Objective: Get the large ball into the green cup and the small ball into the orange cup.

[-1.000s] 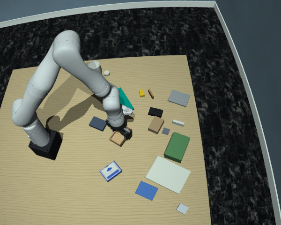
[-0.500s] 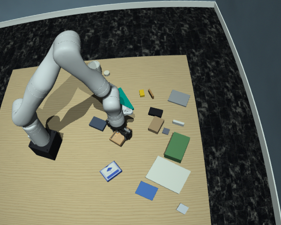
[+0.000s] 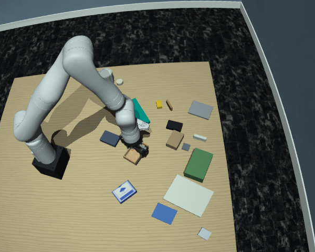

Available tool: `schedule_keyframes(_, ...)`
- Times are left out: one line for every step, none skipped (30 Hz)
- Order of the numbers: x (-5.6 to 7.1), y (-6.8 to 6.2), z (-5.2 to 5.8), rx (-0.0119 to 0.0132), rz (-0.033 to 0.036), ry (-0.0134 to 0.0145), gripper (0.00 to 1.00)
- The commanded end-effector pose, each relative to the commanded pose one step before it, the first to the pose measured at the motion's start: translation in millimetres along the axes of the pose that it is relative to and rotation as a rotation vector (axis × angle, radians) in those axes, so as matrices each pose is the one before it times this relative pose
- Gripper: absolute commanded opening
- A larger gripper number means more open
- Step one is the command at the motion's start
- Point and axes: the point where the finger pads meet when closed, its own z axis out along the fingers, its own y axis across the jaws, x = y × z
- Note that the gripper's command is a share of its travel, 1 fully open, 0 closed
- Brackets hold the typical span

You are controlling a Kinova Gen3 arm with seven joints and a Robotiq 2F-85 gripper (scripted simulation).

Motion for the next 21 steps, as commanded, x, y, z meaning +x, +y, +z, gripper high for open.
schedule_keyframes(-1.16, -0.74, 4.73, 0.00296, 0.00061, -0.00314, 0.71)
schedule_keyframes(0.00, 0.00, 1.43, 0.00000, 0.00000, 0.00000, 0.71)
schedule_keyframes(0.00, 0.00, 1.48, 0.00000, 0.00000, 0.00000, 0.71)
schedule_keyframes(0.00, 0.00, 1.53, 0.00000, 0.00000, 0.00000, 0.71)
schedule_keyframes(0.00, 0.00, 1.57, 0.00000, 0.00000, 0.00000, 0.71)
schedule_keyframes(0.00, 0.00, 1.60, 0.00000, 0.00000, 0.00000, 0.71)
schedule_keyframes(0.00, 0.00, 0.00, 0.00000, 0.00000, 0.00000, 0.71)
schedule_keyframes(0.00, 0.00, 0.00, 0.00000, 0.00000, 0.00000, 0.71)
schedule_keyframes(0.00, 0.00, 1.64, 0.00000, 0.00000, 0.00000, 0.71)
schedule_keyframes(0.00, 0.00, 1.67, 0.00000, 0.00000, 0.00000, 0.71)
schedule_keyframes(0.00, 0.00, 1.69, 0.00000, 0.00000, 0.00000, 0.71)
schedule_keyframes(0.00, 0.00, 1.72, 0.00000, 0.00000, 0.00000, 0.71)
schedule_keyframes(0.00, 0.00, 1.73, 0.00000, 0.00000, 0.00000, 0.71)
schedule_keyframes(0.00, 0.00, 1.74, 0.00000, 0.00000, 0.00000, 0.71)
schedule_keyframes(0.00, 0.00, 1.74, 0.00000, 0.00000, 0.00000, 0.71)
schedule_keyframes(0.00, 0.00, 1.74, 0.00000, 0.00000, 0.00000, 0.71)
schedule_keyframes(0.00, 0.00, 1.72, 0.00000, 0.00000, 0.00000, 0.71)
schedule_keyframes(0.00, 0.00, 1.70, 0.00000, 0.00000, 0.00000, 0.71)
schedule_keyframes(0.00, 0.00, 1.68, 0.00000, 0.00000, 0.00000, 0.71)
schedule_keyframes(0.00, 0.00, 1.66, 0.00000, 0.00000, 0.00000, 0.71)
schedule_keyframes(0.00, 0.00, 1.62, 0.00000, 0.00000, 0.00000, 0.71)
